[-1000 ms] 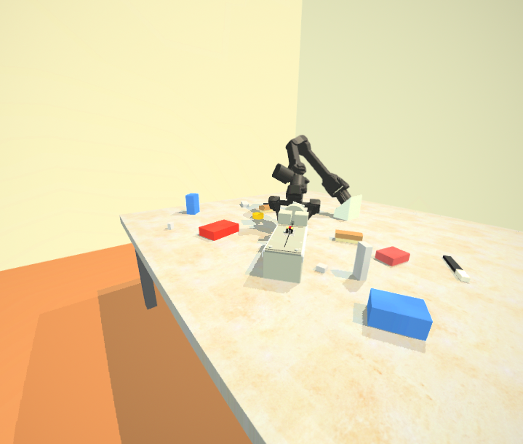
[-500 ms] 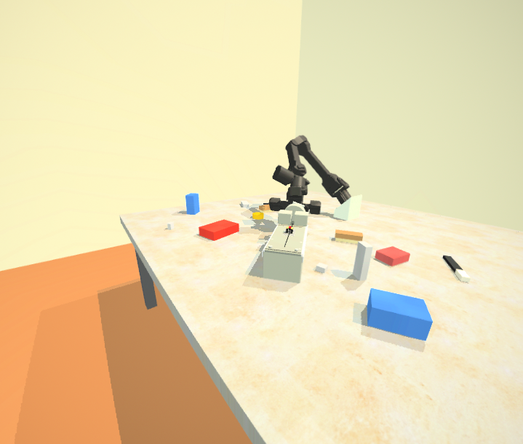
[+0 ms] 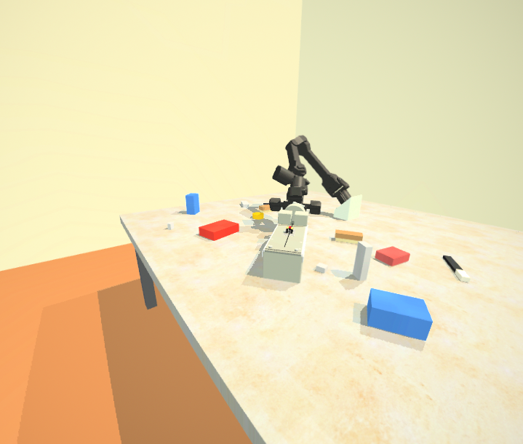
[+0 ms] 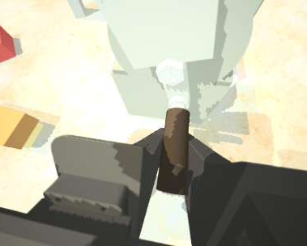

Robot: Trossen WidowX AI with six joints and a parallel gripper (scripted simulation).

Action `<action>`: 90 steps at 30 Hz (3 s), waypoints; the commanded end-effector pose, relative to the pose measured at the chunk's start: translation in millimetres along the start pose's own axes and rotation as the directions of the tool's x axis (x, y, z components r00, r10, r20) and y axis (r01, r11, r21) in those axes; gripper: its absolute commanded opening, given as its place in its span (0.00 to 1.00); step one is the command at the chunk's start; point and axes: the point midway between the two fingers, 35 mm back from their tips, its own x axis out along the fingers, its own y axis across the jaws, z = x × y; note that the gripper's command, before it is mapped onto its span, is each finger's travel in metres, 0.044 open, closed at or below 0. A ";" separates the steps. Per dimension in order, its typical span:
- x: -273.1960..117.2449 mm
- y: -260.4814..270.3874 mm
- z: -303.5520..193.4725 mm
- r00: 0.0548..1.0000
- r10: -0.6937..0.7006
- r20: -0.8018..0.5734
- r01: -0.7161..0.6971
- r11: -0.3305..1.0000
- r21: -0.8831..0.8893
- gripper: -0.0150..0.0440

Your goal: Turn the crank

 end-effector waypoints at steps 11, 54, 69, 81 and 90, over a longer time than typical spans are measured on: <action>-3.0 -10.5 2.7 1.000 -0.001 0.002 0.001 1.000 -0.002 0.25; -4.1 -12.5 3.7 1.000 -0.001 0.002 0.001 1.000 -0.002 0.25; -4.6 -13.2 4.0 1.000 -0.001 0.002 0.001 1.000 -0.002 0.25; -4.9 -13.6 4.3 1.000 -0.001 0.002 0.001 1.000 -0.002 0.25; -5.1 -14.0 4.4 1.000 -0.001 0.002 0.001 1.000 -0.002 0.25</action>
